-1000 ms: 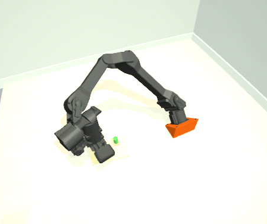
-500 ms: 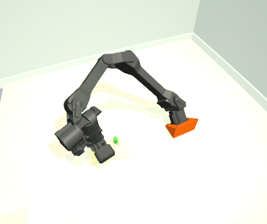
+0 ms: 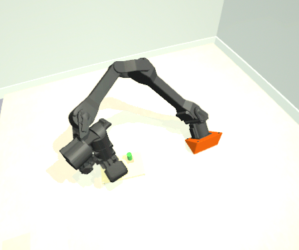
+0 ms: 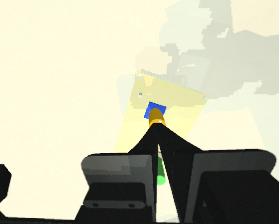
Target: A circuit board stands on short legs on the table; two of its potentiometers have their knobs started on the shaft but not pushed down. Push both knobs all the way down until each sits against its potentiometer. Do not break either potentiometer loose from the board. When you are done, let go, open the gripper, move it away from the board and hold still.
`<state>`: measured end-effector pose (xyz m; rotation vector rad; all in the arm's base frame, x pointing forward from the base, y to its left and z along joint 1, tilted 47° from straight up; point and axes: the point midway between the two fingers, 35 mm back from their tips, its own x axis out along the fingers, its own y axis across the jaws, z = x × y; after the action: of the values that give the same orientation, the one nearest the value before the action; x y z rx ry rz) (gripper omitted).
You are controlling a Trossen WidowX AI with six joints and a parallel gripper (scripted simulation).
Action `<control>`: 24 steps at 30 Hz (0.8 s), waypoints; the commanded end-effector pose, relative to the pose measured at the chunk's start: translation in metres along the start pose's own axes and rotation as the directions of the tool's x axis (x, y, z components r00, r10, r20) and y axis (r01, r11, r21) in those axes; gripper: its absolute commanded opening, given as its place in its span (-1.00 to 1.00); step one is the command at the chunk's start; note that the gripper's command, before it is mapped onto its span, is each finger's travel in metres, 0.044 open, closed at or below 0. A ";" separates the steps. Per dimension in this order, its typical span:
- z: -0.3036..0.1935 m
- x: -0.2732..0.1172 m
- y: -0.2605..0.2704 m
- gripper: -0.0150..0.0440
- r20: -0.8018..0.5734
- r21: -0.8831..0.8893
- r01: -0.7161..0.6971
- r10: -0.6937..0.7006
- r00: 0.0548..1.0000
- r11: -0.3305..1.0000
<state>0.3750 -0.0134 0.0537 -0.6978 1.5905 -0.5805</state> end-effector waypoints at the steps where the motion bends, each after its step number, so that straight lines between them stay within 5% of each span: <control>1: 0.001 -0.002 -0.001 -0.49 -0.013 0.003 0.003 -0.003 1.000 1.000; 8: 0.000 -0.013 -0.001 -0.49 -0.013 0.003 0.003 -0.003 1.000 1.000; 17: -0.002 -0.010 -0.001 0.31 -0.011 0.002 0.005 -0.005 1.000 1.000; 24: -0.083 -0.039 0.028 0.93 -0.010 -0.005 -0.012 0.012 1.000 1.000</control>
<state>0.3278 0.0182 0.0673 -0.6864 1.6004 -0.5830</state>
